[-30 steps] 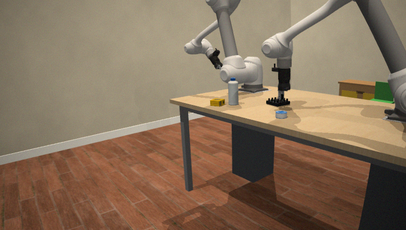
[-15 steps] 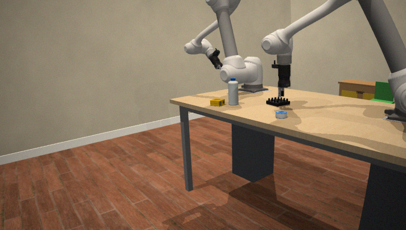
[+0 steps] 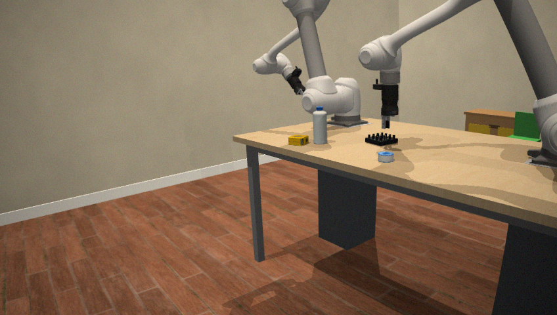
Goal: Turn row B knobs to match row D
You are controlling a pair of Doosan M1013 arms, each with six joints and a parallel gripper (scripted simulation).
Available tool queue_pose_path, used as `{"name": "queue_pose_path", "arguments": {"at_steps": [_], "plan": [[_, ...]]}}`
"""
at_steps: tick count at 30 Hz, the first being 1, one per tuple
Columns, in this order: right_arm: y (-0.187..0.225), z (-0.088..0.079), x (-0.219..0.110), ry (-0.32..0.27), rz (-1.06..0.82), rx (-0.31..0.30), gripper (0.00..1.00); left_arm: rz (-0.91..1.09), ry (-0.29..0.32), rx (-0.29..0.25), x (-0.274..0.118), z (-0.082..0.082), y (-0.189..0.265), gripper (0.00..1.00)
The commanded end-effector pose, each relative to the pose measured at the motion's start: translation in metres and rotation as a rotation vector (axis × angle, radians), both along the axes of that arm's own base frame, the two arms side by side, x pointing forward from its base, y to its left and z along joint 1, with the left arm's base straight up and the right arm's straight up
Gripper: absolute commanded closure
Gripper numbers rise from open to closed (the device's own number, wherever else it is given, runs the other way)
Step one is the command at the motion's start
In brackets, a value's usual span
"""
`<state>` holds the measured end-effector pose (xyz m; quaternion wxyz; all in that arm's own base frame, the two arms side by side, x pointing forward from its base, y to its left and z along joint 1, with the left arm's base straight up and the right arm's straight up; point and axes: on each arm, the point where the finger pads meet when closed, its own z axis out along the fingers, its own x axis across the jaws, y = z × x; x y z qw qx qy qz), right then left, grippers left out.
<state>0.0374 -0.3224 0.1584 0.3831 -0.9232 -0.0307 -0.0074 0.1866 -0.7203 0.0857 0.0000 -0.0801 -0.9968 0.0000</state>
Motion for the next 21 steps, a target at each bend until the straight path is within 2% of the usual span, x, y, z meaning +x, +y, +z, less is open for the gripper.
{"name": "queue_pose_path", "arguments": {"at_steps": [1, 8, 10, 12, 21], "plan": [[-0.0003, 0.0004, 0.0001, 0.000, 0.000, -0.001, 0.00, -0.080, -0.001, -0.001, -0.0007, 0.0019, -0.0016, 0.54], [-0.0003, 0.0004, 0.0001, 0.000, 0.000, -0.001, 0.00, -0.366, -0.001, -0.001, -0.0038, 0.0053, -0.0043, 0.54], [-0.0003, 0.0004, 0.0001, 0.000, 0.000, -0.001, 0.00, -0.366, -0.001, -0.001, -0.0038, 0.0053, -0.0043, 0.54], [-0.0003, 0.0004, 0.0001, 0.000, 0.000, -0.001, 0.00, -0.499, -0.001, -0.001, -0.0049, 0.0069, -0.0049, 0.54], [-0.0003, 0.0004, 0.0001, 0.000, 0.000, -0.001, 0.00, -0.814, -0.001, -0.001, -0.0064, 0.0107, -0.0051, 0.54]]}}
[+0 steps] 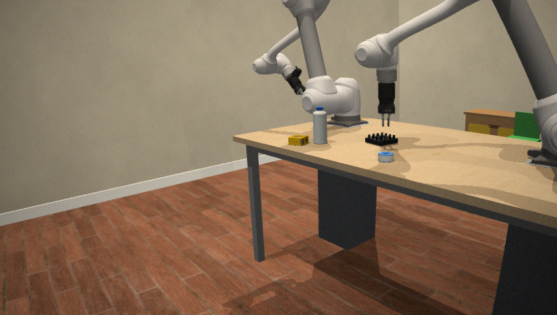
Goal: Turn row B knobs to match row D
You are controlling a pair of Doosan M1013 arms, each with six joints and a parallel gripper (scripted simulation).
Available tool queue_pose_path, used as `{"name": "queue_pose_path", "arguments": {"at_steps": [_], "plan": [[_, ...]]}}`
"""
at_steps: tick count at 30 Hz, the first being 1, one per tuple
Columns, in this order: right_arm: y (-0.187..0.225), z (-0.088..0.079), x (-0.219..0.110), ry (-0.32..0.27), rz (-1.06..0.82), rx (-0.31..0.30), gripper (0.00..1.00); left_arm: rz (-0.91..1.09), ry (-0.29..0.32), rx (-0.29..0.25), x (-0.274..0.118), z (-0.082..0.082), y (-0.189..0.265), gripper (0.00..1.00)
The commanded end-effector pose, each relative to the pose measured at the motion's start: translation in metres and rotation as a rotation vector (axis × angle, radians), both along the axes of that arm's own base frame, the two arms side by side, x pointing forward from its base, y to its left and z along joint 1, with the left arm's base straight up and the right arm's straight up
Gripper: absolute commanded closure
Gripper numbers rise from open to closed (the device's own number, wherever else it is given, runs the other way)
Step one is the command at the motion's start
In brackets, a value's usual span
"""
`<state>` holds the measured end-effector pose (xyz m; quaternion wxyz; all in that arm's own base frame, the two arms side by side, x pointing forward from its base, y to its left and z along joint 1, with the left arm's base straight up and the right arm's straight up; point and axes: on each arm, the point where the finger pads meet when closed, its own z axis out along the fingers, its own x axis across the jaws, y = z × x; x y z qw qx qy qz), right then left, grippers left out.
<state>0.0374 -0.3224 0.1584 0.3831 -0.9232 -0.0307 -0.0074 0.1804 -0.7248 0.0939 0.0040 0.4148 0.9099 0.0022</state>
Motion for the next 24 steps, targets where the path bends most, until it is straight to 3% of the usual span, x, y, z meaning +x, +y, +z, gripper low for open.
{"name": "queue_pose_path", "arguments": {"at_steps": [1, 6, 7, 21, 24], "plan": [[-0.0003, 0.0004, 0.0001, 0.000, 0.000, -0.001, 0.00, -0.156, 0.008, -0.001, -0.0003, 0.0029, -0.0004, 0.54], [-0.0003, 0.0004, 0.0001, 0.000, 0.000, -0.001, 0.00, -0.267, 0.008, -0.001, -0.0002, 0.0043, 0.0000, 0.54], [-0.0003, 0.0004, 0.0001, 0.000, 0.000, -0.001, 0.00, -0.367, 0.008, 0.000, 0.0001, 0.0055, 0.0005, 0.54], [-0.0003, 0.0004, 0.0001, 0.000, 0.000, -0.001, 0.00, -0.864, 0.007, 0.002, 0.0051, 0.0115, 0.0038, 0.54], [-0.0003, 0.0004, 0.0001, 0.000, 0.000, -0.001, 0.00, -0.897, 0.007, 0.002, 0.0056, 0.0119, 0.0040, 0.54]]}}
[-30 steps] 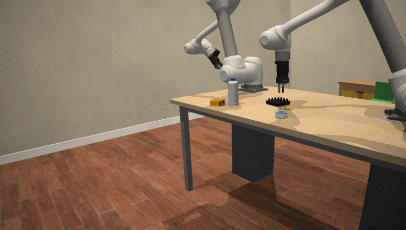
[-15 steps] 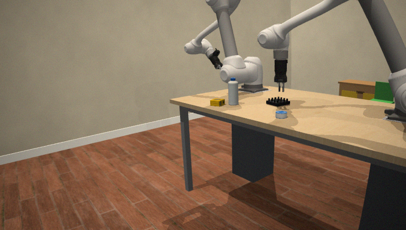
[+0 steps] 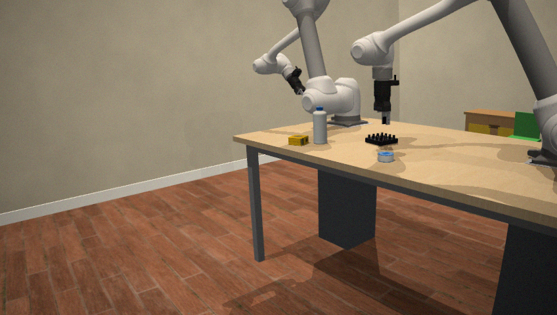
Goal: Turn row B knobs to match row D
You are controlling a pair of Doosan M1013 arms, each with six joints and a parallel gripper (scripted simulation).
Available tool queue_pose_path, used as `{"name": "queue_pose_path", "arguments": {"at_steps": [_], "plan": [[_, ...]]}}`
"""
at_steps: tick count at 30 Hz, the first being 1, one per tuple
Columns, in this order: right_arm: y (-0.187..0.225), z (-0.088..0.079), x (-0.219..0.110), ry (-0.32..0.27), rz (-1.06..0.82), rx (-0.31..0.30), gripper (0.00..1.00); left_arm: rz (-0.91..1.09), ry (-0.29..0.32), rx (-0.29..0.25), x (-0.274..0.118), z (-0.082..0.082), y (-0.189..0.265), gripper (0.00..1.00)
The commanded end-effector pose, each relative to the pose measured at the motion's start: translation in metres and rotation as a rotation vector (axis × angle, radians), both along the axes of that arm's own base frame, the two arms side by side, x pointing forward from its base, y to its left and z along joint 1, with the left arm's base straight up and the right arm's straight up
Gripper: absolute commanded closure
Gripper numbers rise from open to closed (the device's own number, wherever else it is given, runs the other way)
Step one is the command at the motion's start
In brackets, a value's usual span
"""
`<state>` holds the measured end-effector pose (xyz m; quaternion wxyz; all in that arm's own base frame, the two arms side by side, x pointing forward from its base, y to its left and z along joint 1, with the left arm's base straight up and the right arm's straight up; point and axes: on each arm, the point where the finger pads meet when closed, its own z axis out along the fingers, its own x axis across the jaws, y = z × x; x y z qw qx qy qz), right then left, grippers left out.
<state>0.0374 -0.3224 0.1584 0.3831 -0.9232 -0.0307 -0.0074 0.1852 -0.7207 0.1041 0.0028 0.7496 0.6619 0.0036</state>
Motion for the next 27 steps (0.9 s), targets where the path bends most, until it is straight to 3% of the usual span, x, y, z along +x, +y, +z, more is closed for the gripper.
{"name": "queue_pose_path", "arguments": {"at_steps": [1, 27], "plan": [[-0.0003, 0.0004, 0.0001, 0.000, 0.000, -0.001, 0.00, -0.081, 0.008, -0.002, 0.0012, 0.0020, 0.0001, 0.54], [-0.0003, 0.0004, 0.0001, 0.000, 0.000, -0.001, 0.00, -0.107, 0.008, -0.002, 0.0017, 0.0023, 0.0003, 0.54]]}}
